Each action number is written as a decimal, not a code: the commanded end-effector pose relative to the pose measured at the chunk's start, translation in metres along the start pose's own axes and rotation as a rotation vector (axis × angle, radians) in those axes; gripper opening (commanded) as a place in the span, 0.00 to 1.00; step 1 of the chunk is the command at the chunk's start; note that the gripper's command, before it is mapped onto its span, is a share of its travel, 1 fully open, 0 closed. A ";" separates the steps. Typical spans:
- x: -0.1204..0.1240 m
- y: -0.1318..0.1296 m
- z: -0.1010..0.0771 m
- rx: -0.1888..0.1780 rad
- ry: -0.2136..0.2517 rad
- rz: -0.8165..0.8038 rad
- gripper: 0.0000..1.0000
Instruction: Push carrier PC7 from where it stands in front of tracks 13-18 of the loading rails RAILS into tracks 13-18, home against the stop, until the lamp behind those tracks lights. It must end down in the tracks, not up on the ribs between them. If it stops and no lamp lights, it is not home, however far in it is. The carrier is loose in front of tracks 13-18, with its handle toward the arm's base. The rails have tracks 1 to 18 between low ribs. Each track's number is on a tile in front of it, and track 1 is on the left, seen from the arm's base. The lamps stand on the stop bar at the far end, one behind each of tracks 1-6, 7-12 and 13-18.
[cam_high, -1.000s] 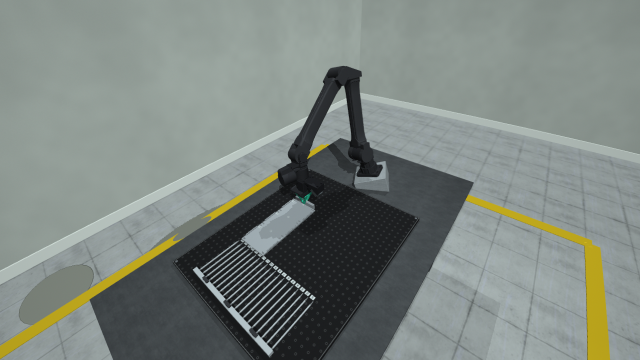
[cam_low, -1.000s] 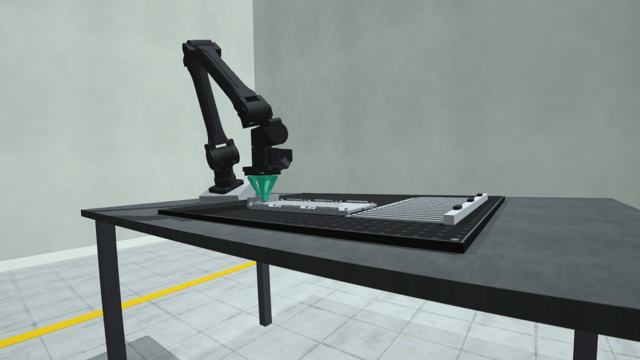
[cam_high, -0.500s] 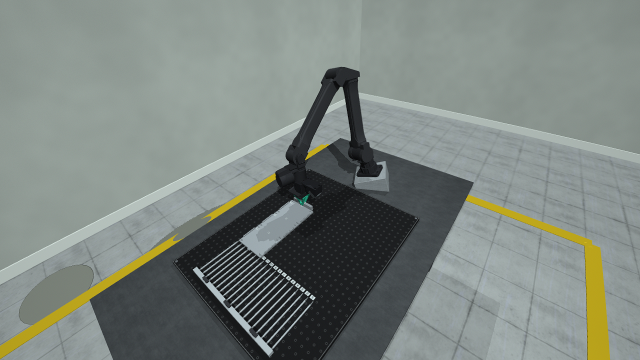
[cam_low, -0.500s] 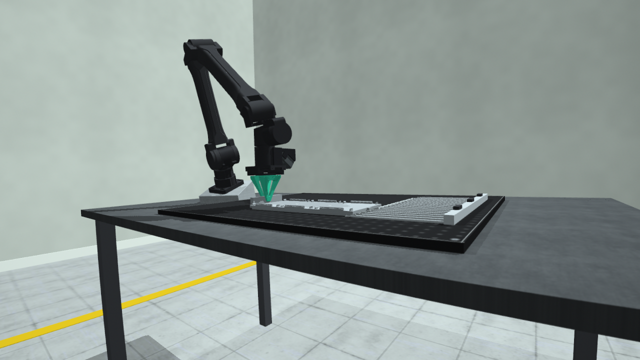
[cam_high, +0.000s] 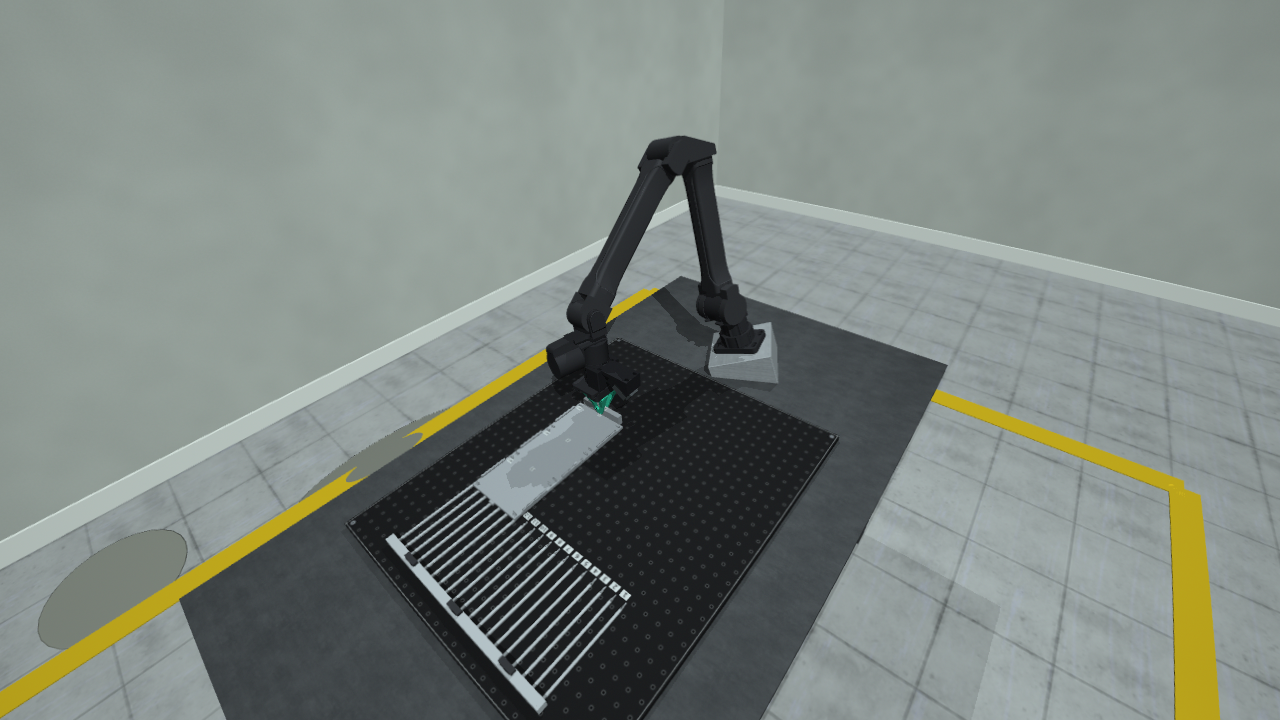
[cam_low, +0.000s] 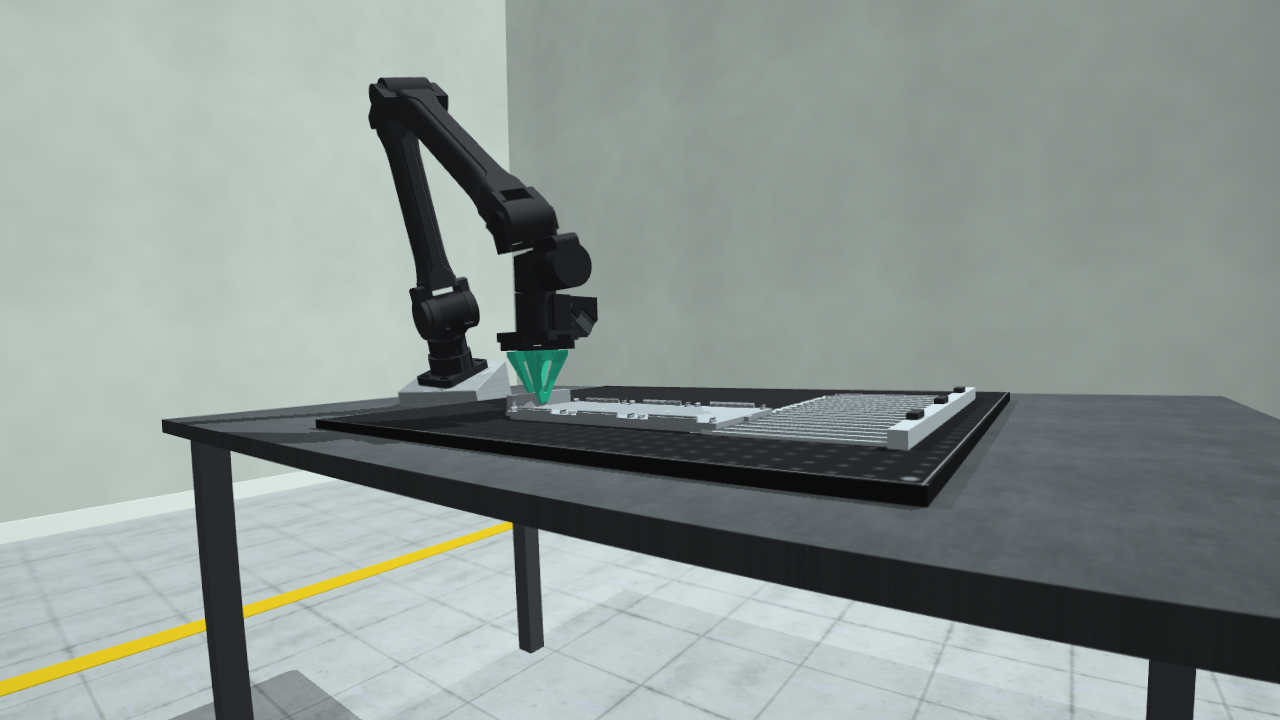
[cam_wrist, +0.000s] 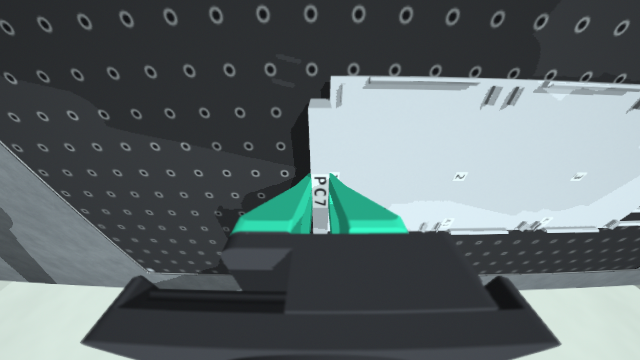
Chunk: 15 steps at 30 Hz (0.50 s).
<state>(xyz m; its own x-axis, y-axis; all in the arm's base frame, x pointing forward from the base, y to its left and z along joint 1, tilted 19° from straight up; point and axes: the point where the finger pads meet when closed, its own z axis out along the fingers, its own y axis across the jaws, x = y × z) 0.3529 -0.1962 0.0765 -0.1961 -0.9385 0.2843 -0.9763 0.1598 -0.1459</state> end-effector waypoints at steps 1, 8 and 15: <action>0.004 -0.031 -0.011 0.040 0.006 0.016 0.00; 0.002 -0.041 -0.011 0.052 0.005 0.014 0.00; 0.002 -0.047 -0.011 0.058 0.005 0.016 0.00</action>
<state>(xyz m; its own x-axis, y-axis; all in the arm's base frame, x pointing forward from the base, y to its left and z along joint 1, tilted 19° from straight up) 0.3601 -0.1971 0.0775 -0.2013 -0.9371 0.2850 -0.9759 0.1669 -0.1407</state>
